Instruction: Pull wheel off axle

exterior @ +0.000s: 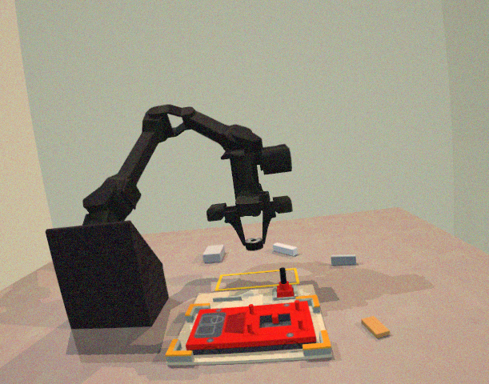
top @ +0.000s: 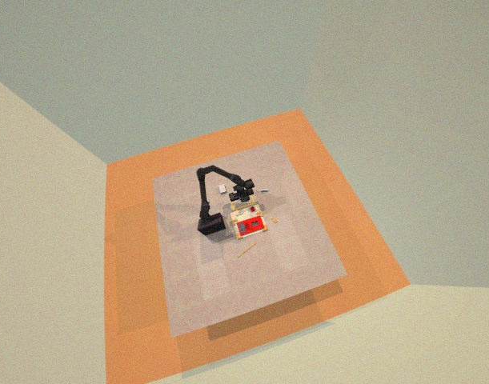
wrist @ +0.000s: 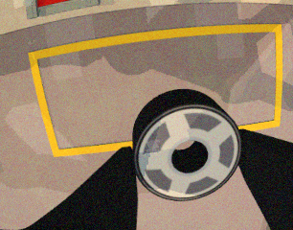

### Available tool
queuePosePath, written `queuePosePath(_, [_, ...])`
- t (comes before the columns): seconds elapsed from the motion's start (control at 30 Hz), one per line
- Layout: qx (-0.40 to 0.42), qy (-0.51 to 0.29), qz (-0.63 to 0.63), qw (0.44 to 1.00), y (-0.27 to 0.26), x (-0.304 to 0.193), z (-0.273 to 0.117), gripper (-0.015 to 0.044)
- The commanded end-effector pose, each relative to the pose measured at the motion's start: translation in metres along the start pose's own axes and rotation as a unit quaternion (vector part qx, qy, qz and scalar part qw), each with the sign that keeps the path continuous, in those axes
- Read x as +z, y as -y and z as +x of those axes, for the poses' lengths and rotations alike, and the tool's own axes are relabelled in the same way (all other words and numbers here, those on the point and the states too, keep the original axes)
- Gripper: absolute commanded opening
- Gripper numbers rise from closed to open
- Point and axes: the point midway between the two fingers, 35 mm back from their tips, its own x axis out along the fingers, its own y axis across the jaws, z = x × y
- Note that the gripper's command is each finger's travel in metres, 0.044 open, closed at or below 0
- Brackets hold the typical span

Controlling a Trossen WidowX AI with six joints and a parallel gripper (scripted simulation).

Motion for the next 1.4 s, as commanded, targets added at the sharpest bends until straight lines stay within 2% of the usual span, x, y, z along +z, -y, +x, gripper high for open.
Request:
queuePosePath(0.0, [-0.003, 0.0, 0.005, 1.0, 0.0, 0.002, 0.016, 0.0])
queuePosePath(0.4, [-0.003, -0.003, 0.006, 1.0, 0.003, 0.0, 0.077, 0.0])
queuePosePath(0.53, [-0.003, -0.004, 0.006, 1.0, 0.004, 0.0, 0.081, 0.0])
queuePosePath(0.9, [-0.004, -0.006, -0.002, 1.0, 0.003, -0.004, 0.075, 0.0289])
queuePosePath(1.13, [-0.003, -0.002, 0.005, 1.0, 0.002, -0.003, 0.02, 0.03])
queuePosePath(1.23, [-0.003, -0.002, 0.006, 1.0, 0.003, -0.003, 0.017, 0.03])
queuePosePath(1.27, [-0.004, 0.001, 0.014, 1.0, 0.003, 0.003, 0.025, 0.0326])
queuePosePath(1.37, [-0.003, 0.002, 0.003, 1.0, 0.015, 0.011, 0.014, 0.0405])
